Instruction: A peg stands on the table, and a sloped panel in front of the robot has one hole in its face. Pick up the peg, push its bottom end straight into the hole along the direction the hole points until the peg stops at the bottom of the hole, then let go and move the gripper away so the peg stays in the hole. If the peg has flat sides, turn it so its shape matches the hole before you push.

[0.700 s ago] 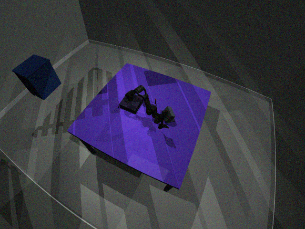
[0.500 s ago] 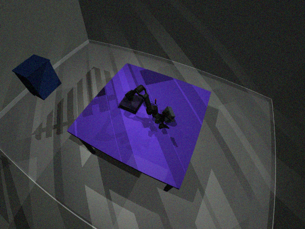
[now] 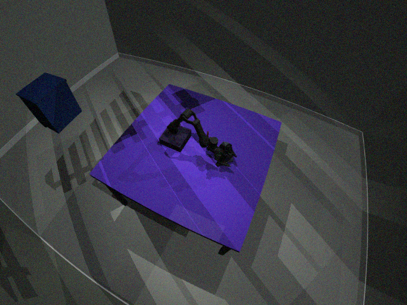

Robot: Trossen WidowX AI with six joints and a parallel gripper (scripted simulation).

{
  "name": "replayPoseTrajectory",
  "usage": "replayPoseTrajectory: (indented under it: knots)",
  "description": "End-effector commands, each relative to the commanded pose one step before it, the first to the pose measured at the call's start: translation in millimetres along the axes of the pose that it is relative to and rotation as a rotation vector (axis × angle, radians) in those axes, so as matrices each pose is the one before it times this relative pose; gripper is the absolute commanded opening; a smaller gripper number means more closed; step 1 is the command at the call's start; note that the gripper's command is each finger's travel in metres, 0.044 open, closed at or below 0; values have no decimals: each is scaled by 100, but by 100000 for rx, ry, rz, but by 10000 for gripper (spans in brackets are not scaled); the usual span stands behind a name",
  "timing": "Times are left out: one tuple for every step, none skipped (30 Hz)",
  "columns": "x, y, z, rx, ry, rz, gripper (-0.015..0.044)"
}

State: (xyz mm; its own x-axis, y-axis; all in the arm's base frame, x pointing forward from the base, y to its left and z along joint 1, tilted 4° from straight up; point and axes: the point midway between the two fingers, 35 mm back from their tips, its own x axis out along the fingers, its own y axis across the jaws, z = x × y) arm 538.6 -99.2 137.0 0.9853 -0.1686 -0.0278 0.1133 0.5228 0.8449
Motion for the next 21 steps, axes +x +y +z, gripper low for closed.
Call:
replayPoseTrajectory:
  knots:
    - [-192, 663, -1712, -3662, 5630, -3824, 440]
    - [-47, 64, -502, -819, 1679, -1101, 440]
    - [-52, 66, -501, -837, 1686, -1090, 440]
    - [-57, 68, -501, -854, 1692, -1079, 440]
    - [-61, 70, -501, -871, 1699, -1068, 440]
    - [-65, 72, -500, -888, 1705, -1057, 440]
    - [-70, 74, -500, -906, 1710, -1046, 440]
    - [-74, 76, -500, -923, 1716, -1035, 440]
    - [-79, 77, -499, -940, 1721, -1024, 440]
    - [-80, 72, -508, -907, 1756, -1056, 440]
    - [-85, 73, -508, -925, 1761, -1046, 440]
    - [-89, 74, -508, -942, 1765, -1037, 440]
    - [-93, 75, -507, -960, 1768, -1028, 440]
    - [-97, 76, -507, -977, 1771, -1019, 440]
    - [-102, 76, -507, -995, 1774, -1010, 440]
    - [-106, 77, -507, -1012, 1777, -1001, 440]
    - [-110, 77, -506, -1029, 1779, -993, 440]
    - [-113, 77, -506, -1046, 1781, -984, 440]
    - [-117, 77, -506, -1063, 1783, -976, 440]
    - [-121, 78, -506, -1079, 1785, -968, 440]
    - [-125, 78, -506, -1096, 1786, -960, 440]
